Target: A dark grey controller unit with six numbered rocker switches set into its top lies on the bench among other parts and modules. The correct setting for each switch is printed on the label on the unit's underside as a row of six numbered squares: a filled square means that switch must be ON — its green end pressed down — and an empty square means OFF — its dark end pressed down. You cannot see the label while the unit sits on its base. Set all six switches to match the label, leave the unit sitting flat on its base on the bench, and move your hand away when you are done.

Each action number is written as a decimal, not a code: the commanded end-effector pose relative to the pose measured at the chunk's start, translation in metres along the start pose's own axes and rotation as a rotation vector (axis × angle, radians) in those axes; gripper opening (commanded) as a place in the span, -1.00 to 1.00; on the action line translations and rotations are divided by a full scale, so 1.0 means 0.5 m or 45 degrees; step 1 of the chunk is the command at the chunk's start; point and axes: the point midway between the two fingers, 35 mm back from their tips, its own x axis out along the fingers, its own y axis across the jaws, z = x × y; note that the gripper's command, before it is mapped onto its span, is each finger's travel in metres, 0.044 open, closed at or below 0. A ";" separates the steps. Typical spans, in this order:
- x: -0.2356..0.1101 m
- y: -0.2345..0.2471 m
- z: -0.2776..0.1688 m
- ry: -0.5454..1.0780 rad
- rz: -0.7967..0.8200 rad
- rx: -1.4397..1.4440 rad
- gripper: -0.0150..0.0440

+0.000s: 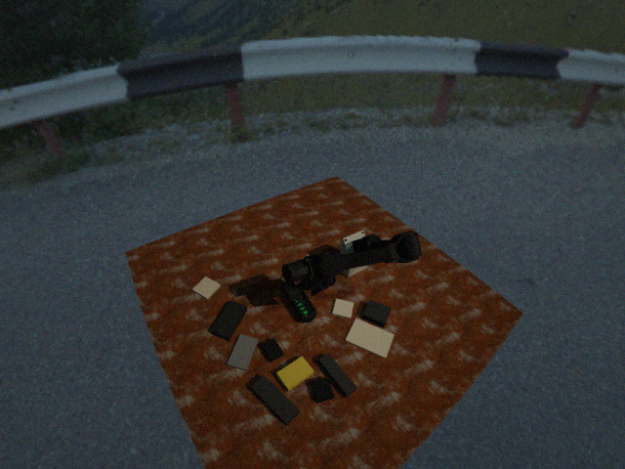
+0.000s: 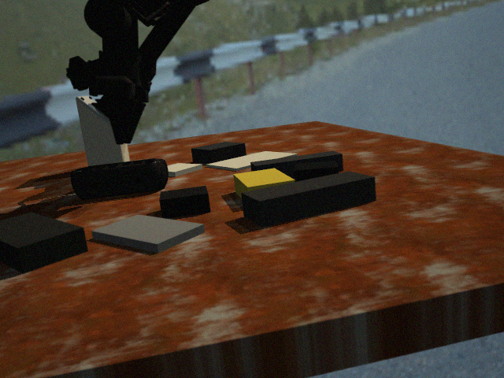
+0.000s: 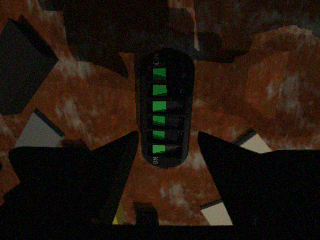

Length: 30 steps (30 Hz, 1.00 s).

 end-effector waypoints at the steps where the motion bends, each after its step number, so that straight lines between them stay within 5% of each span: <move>1: -0.022 0.016 -0.071 -0.069 -0.108 -0.010 0.84; 3: -0.027 0.017 -0.084 -0.080 -0.124 -0.014 1.00; 30: 0.039 0.015 -0.091 -0.080 -0.123 -0.014 1.00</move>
